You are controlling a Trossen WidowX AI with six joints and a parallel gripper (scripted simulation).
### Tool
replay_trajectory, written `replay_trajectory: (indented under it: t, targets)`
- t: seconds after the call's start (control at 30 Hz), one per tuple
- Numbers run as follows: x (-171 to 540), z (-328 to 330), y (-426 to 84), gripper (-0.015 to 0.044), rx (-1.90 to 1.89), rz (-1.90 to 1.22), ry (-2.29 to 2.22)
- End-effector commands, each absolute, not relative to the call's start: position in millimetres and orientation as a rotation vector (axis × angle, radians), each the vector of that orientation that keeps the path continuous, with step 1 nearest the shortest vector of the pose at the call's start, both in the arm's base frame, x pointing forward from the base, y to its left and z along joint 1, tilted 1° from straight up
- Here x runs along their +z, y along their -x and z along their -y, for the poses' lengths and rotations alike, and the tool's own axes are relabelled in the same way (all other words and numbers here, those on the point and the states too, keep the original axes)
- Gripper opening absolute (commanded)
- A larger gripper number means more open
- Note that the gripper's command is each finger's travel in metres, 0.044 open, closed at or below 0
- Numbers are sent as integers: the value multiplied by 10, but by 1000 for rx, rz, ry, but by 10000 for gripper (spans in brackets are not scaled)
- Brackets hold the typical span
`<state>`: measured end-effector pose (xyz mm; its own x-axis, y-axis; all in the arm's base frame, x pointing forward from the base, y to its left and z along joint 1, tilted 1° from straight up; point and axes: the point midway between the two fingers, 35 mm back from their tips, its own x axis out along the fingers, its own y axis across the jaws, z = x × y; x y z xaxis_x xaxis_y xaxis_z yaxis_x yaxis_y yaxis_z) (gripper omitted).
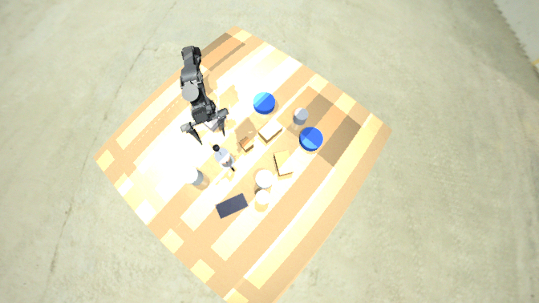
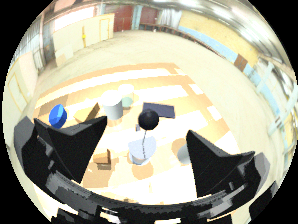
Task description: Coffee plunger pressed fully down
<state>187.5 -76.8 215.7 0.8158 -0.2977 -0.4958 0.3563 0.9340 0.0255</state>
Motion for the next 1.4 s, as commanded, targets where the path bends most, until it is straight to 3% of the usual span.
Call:
replay_trajectory:
  t: [0.0,0.63,1.03,1.37]
  targets:
    - [2114,794,-1925,440,-352,-511,-116]
    - [1967,873,-2148,440,-353,-509,-116]
    - [1967,873,-2148,125,-353,-509,-116]
    - [1967,873,-2148,114,-353,-509,-116]
